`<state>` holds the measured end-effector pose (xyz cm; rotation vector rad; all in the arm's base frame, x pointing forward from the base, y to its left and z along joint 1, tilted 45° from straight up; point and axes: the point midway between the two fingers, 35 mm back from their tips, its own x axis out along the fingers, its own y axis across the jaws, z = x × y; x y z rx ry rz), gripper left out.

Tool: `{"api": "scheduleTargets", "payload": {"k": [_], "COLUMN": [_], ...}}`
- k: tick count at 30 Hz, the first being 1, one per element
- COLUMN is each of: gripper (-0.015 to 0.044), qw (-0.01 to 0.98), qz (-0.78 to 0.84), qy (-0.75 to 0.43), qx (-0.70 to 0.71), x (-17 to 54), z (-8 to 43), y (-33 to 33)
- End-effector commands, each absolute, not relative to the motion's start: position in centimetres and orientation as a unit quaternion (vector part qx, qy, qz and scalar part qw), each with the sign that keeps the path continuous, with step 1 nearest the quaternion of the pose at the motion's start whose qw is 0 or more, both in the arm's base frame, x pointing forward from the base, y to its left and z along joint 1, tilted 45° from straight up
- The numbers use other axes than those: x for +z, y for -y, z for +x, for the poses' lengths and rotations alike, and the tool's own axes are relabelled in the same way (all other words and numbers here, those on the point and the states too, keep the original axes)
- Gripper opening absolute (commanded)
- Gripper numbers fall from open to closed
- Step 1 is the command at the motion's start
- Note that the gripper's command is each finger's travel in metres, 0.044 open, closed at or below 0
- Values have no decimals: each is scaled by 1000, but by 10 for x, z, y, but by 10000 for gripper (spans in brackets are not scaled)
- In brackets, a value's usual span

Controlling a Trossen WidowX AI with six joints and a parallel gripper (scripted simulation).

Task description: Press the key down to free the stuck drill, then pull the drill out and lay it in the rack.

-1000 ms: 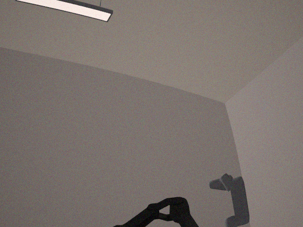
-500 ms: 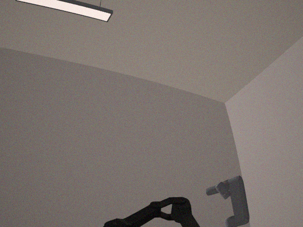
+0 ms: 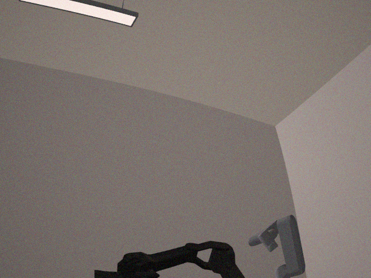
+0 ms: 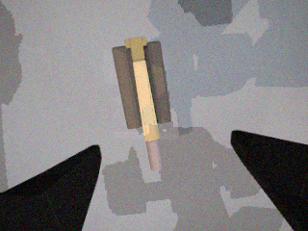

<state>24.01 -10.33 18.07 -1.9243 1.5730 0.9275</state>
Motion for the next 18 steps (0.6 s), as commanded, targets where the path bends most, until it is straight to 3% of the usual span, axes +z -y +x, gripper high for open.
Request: {"api": "scheduleTargets", "payload": {"k": [1, 5, 9, 14, 18], "gripper": [440, 440, 440, 440, 440], "qw": [391, 588, 726, 793, 793], "qz": [-661, -542, -372, -134, -102], "qy": [-538, -472, -402, -329, -321], "qx": [348, 371, 415, 495, 507], "x": [158, 144, 151, 184, 190], "z": [254, 275, 288, 288, 287], "y": [70, 12, -49, -113, -120]}}
